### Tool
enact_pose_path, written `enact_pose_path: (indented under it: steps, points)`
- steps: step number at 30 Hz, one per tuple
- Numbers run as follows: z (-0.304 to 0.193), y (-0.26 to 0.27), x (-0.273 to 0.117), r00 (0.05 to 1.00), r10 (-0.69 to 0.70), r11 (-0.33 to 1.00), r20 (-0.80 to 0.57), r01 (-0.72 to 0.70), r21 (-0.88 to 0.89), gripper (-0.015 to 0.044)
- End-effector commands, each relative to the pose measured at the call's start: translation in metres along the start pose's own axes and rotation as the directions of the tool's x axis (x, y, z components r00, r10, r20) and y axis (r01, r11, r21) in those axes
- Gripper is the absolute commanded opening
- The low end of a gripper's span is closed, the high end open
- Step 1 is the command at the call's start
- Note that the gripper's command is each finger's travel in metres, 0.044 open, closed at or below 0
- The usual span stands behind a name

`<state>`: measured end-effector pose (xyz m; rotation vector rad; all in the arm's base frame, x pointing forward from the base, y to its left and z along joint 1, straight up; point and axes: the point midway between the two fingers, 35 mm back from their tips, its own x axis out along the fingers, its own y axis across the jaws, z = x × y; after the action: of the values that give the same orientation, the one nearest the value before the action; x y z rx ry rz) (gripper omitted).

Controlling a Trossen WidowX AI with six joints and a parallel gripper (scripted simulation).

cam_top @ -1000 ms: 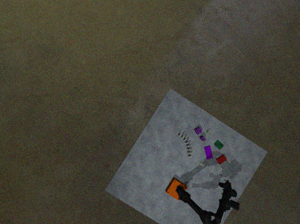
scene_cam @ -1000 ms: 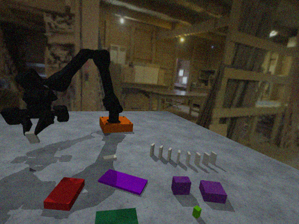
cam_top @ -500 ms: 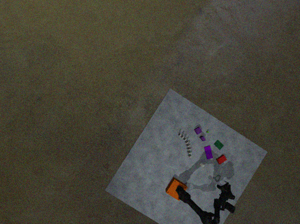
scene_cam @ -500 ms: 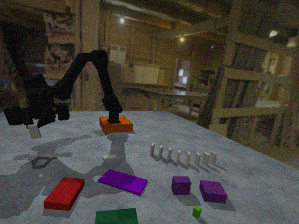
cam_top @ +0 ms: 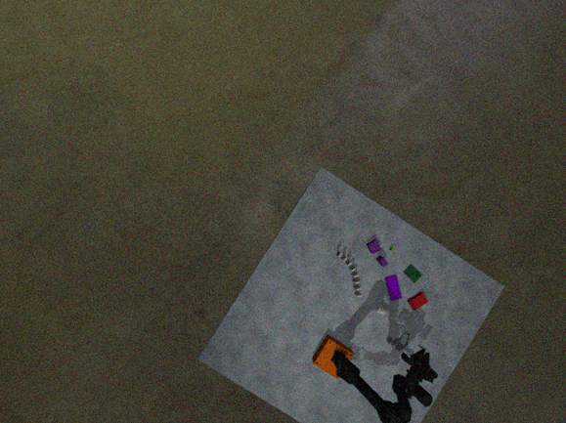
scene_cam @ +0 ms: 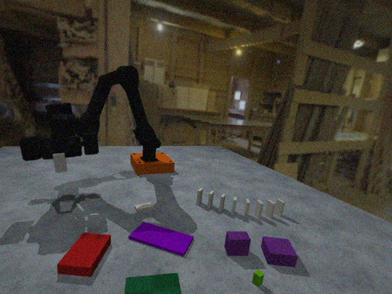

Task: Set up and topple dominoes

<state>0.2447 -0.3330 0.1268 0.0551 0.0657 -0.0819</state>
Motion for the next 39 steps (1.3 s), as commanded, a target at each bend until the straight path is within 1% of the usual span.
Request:
enact_pose_path:
  steps: [1, 7, 18, 39]
  points:
    - [-0.005, 0.012, -0.011, 0.999, 0.039, 0.999, 0.026, -0.039, -0.011, 0.0107]
    - [-0.006, 0.029, -0.024, 0.994, 0.09, 0.994, 0.055, -0.086, -0.061, 0.0107]
    - [-0.012, 0.064, -0.05, 0.979, 0.192, 0.978, 0.065, -0.185, -0.093, 0.0107]
    - [-0.018, 0.063, -0.049, 0.979, 0.193, 0.978, 0.064, -0.187, -0.094, 0.0107]
